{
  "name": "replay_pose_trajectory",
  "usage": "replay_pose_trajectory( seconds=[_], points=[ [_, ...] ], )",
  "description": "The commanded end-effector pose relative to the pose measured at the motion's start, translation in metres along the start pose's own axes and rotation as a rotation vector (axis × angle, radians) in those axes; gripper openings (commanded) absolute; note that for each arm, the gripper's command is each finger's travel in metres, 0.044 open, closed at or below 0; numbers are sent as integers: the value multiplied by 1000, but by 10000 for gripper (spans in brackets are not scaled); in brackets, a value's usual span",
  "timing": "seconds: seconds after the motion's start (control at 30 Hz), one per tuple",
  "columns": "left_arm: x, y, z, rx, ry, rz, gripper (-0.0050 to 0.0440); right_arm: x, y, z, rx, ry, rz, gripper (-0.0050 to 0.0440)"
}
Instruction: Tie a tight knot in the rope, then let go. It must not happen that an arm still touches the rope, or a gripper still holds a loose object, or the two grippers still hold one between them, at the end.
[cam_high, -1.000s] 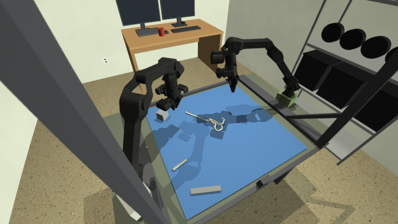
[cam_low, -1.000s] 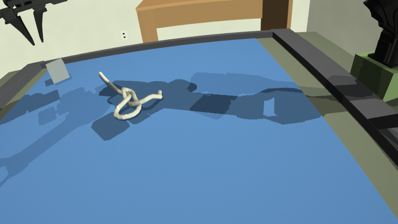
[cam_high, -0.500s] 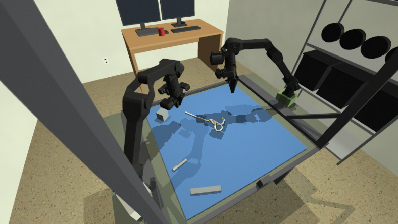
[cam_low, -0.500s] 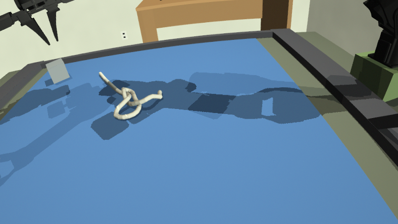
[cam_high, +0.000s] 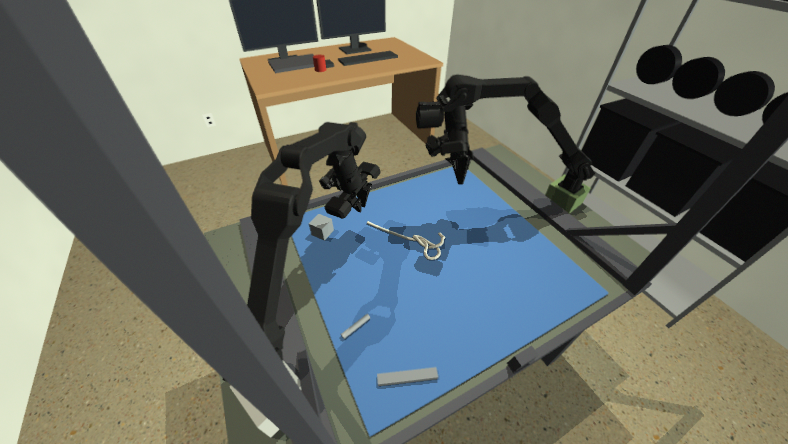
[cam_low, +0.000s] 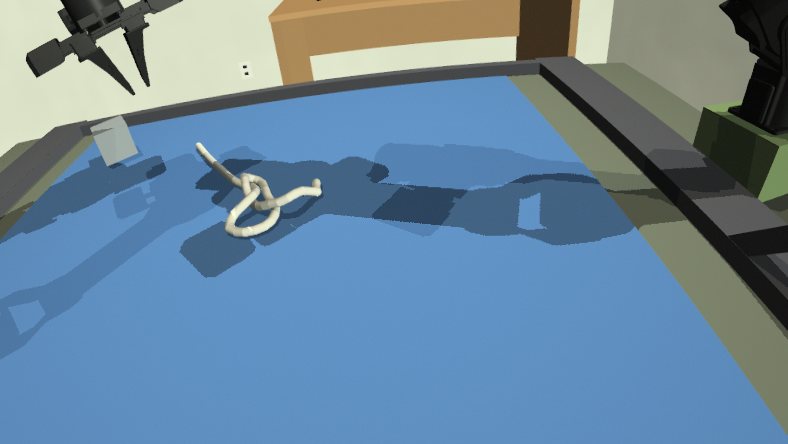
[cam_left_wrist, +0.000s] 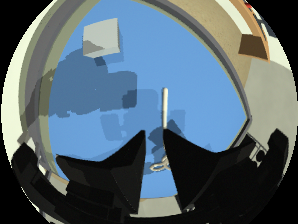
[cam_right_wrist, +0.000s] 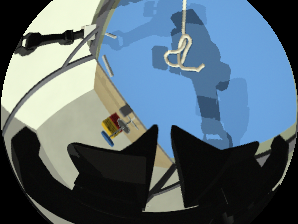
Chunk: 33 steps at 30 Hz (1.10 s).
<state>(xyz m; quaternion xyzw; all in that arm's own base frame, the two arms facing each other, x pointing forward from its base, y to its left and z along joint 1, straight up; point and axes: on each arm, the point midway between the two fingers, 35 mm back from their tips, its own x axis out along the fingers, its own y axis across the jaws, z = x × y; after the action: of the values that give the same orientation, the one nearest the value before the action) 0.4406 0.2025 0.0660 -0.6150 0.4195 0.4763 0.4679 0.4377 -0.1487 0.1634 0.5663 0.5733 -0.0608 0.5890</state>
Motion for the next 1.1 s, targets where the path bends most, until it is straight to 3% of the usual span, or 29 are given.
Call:
replay_pose_trajectory(
  seconds=[0.0,0.37,0.7,0.8,1.07],
  points=[
    [0,-16,1,-1,16,-56,85,-9,8,-5,-23,-19,12,65],
    [22,-46,6,-8,71,-144,85,-9,8,-5,-23,-19,12,65],
    [23,-47,6,-8,72,-146,85,-9,8,-5,-23,-19,12,65],
    [23,-47,6,-8,72,-146,85,-8,7,-4,-20,-20,8,125],
    [26,-47,6,-8,72,-146,85,9,1,3,51,-44,-73,125]
  ],
)
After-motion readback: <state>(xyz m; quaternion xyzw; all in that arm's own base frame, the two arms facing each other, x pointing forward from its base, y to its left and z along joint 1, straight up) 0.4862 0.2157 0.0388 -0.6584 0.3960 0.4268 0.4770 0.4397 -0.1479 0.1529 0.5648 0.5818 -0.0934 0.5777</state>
